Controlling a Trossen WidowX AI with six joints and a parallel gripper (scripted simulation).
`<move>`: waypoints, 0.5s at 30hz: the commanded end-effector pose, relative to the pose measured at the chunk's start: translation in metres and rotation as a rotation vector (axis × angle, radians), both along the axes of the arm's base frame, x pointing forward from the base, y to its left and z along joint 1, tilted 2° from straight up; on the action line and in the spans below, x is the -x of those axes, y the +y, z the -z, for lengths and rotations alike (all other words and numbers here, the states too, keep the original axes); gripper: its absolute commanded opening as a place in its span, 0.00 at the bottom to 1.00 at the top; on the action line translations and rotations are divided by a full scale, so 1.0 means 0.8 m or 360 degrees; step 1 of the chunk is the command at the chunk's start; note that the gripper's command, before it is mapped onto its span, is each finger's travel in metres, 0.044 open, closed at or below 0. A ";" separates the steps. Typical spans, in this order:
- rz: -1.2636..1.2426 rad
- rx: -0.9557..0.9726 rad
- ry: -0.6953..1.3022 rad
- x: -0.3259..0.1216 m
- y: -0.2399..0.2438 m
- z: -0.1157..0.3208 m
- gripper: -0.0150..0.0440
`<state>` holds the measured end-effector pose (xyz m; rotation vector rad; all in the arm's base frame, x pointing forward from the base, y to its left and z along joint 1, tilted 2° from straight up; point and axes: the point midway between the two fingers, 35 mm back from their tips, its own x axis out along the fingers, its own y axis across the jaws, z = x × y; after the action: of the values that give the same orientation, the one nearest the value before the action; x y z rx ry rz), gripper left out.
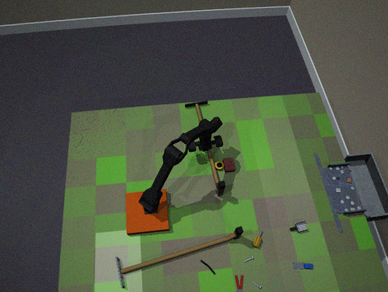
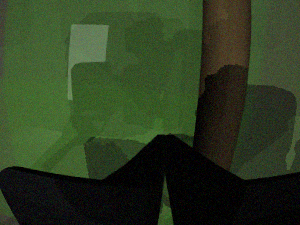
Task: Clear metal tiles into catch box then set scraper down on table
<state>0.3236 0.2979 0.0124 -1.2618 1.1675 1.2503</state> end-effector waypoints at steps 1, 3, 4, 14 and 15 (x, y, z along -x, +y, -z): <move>-0.0006 -0.0003 -0.0004 -0.006 0.001 -0.002 0.25; -0.0006 -0.0003 -0.0004 -0.009 0.001 -0.002 0.25; -0.0006 -0.0003 -0.0005 -0.010 0.001 -0.002 0.25; -0.0006 -0.0003 -0.0006 -0.023 0.003 -0.003 0.25; -0.0006 -0.0003 -0.0006 -0.024 0.003 -0.003 0.25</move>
<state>0.3366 0.3001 0.0133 -1.2630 1.1718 1.2532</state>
